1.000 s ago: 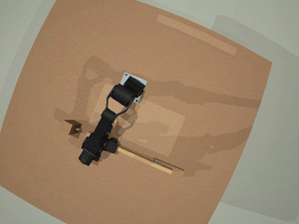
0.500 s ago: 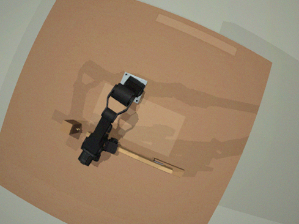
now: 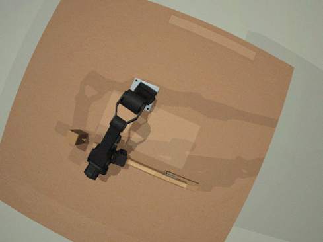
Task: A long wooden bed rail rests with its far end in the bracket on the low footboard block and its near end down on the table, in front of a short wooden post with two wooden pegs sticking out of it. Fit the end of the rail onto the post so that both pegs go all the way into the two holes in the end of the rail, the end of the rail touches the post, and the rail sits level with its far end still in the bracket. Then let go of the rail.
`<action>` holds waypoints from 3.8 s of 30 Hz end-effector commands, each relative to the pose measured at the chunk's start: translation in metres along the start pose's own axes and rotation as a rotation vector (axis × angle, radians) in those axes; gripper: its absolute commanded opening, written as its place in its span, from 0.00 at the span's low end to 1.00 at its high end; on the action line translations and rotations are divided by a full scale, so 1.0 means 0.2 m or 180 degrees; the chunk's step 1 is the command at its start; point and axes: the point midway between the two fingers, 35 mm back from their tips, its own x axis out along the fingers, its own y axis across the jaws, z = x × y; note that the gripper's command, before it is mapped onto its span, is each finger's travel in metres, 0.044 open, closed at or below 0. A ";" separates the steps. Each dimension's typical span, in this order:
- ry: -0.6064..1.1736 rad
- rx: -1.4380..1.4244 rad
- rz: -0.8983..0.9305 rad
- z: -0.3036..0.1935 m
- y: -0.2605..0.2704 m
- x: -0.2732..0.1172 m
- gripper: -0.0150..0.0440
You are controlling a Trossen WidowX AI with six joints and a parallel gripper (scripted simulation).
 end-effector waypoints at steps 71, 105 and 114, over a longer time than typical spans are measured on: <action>-0.0008 -0.0004 -0.0045 0.00 0.00 -0.04 0.25; -0.0008 -0.0004 -0.0046 0.00 -0.01 -0.05 0.25; -0.0008 -0.0004 -0.0046 0.00 -0.01 -0.06 0.25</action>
